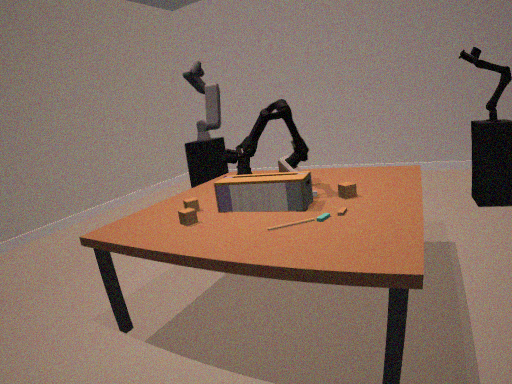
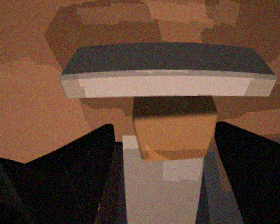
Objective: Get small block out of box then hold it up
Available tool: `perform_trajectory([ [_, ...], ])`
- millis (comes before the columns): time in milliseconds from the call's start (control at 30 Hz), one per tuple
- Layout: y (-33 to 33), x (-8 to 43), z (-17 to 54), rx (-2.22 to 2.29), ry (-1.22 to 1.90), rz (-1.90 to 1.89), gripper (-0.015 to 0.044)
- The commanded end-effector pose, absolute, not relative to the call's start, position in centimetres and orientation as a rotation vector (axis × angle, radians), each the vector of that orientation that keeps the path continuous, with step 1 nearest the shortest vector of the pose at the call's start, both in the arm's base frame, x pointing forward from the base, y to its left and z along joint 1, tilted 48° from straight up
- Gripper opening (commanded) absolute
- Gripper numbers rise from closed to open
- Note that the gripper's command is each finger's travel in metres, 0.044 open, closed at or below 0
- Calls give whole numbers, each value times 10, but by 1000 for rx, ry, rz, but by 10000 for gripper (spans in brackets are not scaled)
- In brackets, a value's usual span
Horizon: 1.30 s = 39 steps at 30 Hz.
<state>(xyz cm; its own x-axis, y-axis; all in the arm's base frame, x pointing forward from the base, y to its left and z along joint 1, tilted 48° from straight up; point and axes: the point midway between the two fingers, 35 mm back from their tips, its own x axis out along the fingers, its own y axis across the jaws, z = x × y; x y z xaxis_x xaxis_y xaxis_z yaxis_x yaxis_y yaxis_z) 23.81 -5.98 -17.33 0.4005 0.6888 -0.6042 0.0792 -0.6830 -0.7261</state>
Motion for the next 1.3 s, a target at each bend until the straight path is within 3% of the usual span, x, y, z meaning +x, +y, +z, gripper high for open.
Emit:
perform_trajectory([
  [0,-54,237,-176,-2044,-651,1284,285],
  [33,-54,237,-176,-2044,-651,1284,285],
  [300,-54,237,-176,-2044,-651,1284,75],
  [400,-54,237,-176,-2044,-651,1284,55],
  [467,-57,237,-174,-2044,-651,1284,2],
  [1033,-101,237,-134,-2045,-647,1290,0],
  [1267,-116,236,-114,-1978,-492,1330,0],
])
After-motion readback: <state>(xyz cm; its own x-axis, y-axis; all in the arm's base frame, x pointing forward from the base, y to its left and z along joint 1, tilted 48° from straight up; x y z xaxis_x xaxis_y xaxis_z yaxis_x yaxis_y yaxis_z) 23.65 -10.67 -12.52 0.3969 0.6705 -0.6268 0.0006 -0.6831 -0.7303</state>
